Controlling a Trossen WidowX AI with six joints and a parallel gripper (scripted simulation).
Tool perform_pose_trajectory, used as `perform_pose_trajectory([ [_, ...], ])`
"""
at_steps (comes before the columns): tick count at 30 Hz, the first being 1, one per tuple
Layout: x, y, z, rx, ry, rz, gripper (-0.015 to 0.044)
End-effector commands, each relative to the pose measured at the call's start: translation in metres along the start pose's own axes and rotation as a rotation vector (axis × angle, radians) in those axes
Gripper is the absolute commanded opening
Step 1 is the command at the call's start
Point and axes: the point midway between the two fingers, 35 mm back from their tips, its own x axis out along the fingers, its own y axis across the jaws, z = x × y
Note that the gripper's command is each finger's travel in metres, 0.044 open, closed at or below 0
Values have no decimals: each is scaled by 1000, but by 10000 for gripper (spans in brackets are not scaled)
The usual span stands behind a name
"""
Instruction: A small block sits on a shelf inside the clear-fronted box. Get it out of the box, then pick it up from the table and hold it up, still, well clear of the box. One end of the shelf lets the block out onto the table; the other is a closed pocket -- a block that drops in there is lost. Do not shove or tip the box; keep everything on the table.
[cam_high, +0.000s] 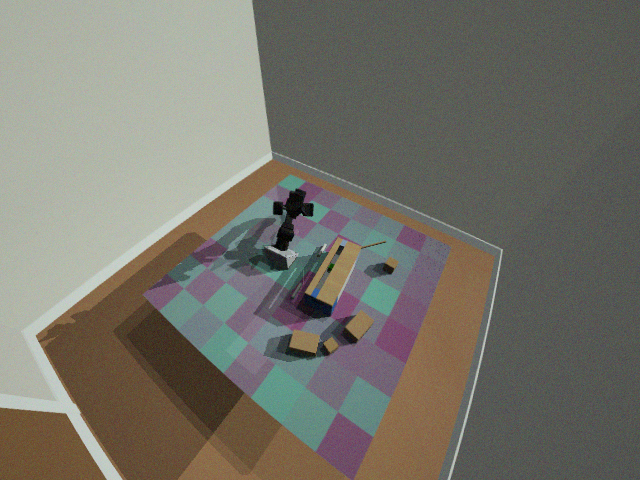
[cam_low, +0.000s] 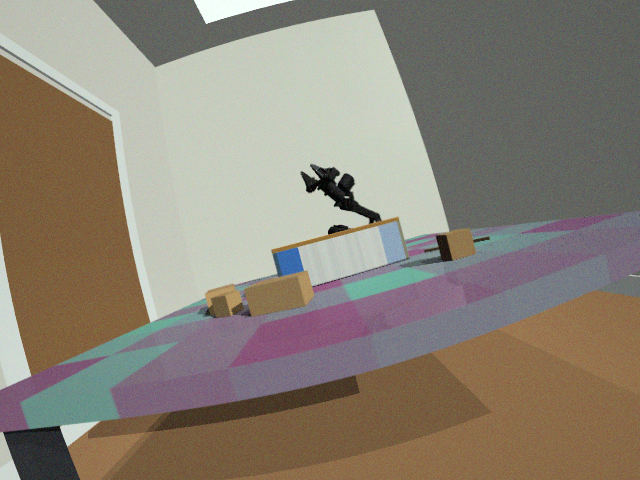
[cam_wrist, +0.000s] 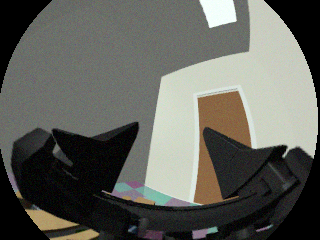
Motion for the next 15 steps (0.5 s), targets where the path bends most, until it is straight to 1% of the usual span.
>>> perform_pose_trajectory([
  [1,1,1,-2,-16,12,2,400],
  [2,5,3,-6,-62,49,11,400],
  [4,15,12,-24,-230,183,55,400],
  [8,30,31,-66,-578,453,222,400],
  [11,32,44,-98,-809,626,406,400],
  [15,27,61,-136,-1060,804,714,400],
])
